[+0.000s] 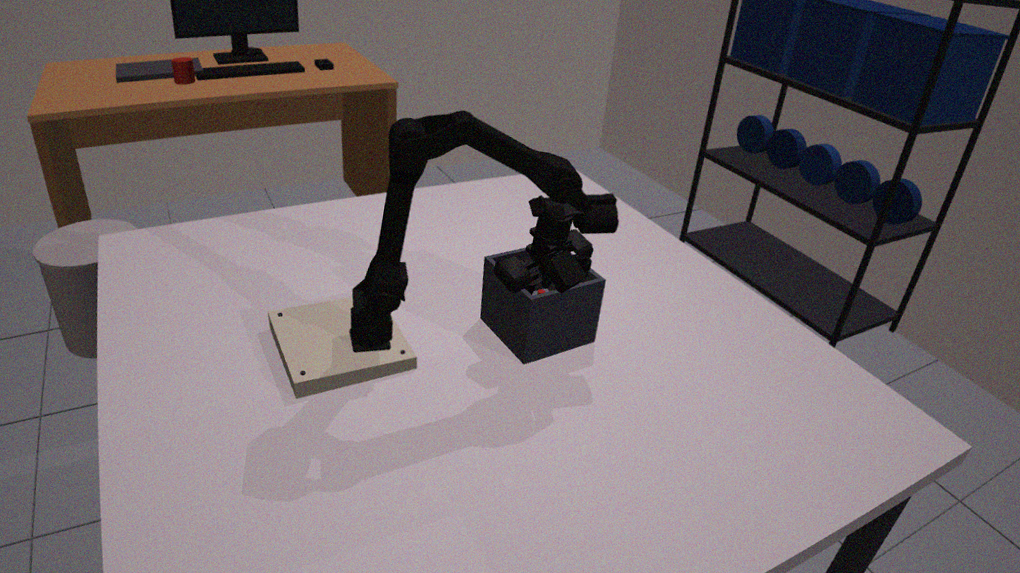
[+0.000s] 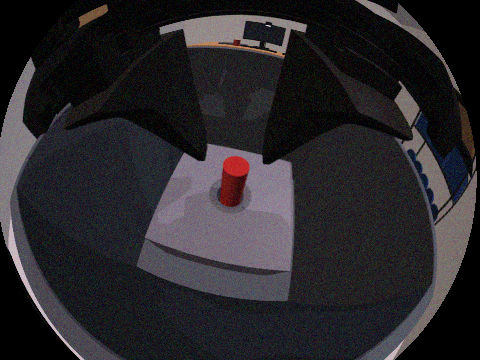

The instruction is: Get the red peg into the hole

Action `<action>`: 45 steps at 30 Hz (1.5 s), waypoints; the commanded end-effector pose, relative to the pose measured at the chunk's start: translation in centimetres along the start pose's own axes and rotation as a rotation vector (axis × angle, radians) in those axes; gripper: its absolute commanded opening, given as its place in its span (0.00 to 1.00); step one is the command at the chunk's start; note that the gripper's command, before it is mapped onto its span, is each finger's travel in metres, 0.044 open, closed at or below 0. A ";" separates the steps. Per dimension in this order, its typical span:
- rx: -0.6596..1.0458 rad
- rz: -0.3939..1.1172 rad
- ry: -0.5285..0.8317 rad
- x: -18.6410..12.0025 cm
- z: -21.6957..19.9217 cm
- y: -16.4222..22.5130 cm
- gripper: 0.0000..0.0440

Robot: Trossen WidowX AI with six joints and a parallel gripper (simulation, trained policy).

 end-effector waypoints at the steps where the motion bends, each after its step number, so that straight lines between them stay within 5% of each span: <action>1: -0.007 0.044 0.022 0.7 0.9 -0.5 0.39; 22: -0.023 0.194 -0.095 -4.5 3.3 0.0 0.40; 45: -0.090 0.310 -0.181 -5.4 5.6 -1.6 0.37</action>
Point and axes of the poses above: the point midway between the two fingers, 35 mm back from their tips, its own x axis out along the fingers, its own z axis across the jaws, y = z × x, the point moved 5 cm from there along -x, back along the fingers, and after that the axes turned 15 degrees about x, right-handed, at the moved point
